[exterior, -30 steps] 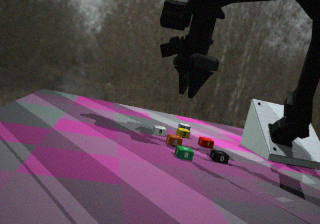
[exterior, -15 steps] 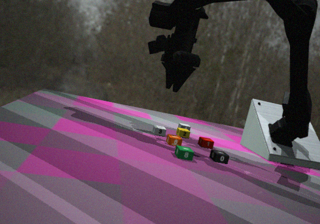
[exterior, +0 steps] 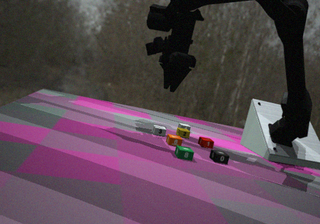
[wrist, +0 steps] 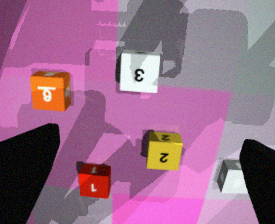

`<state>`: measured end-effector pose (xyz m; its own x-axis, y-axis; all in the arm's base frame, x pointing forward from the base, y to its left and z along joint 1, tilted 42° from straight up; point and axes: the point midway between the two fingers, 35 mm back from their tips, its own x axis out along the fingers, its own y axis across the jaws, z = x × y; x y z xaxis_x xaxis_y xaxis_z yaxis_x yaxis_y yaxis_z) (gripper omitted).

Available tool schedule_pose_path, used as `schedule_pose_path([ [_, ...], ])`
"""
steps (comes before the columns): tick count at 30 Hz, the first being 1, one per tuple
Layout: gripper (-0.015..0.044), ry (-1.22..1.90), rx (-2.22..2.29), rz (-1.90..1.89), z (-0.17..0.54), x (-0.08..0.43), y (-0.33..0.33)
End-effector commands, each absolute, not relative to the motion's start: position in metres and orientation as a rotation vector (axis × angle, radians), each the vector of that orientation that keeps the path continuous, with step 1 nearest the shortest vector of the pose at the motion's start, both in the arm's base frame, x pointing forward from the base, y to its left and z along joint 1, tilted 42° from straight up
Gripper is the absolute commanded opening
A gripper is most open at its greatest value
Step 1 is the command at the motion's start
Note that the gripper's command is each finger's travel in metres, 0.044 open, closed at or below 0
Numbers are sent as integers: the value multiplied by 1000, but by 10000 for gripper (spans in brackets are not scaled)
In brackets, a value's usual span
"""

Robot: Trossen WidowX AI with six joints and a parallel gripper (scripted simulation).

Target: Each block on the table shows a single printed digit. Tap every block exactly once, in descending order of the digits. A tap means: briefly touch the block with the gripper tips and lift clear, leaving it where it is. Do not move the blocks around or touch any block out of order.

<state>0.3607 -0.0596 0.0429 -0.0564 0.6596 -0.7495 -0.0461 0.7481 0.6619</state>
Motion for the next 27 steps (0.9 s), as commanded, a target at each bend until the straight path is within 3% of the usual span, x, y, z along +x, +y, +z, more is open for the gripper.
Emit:
schedule_pose_path([
  [1, 400, 1533, 511, 622, 43, 360, -60],
  [6, 400, 1534, 510, 619, 52, 361, -51],
  [15, 400, 1534, 518, 627, 157, 330, 66],
  [23, 400, 1534, 520, 629, 161, 327, 71],
  [27, 295, 1535, 514, 633, 135, 327, 94],
])
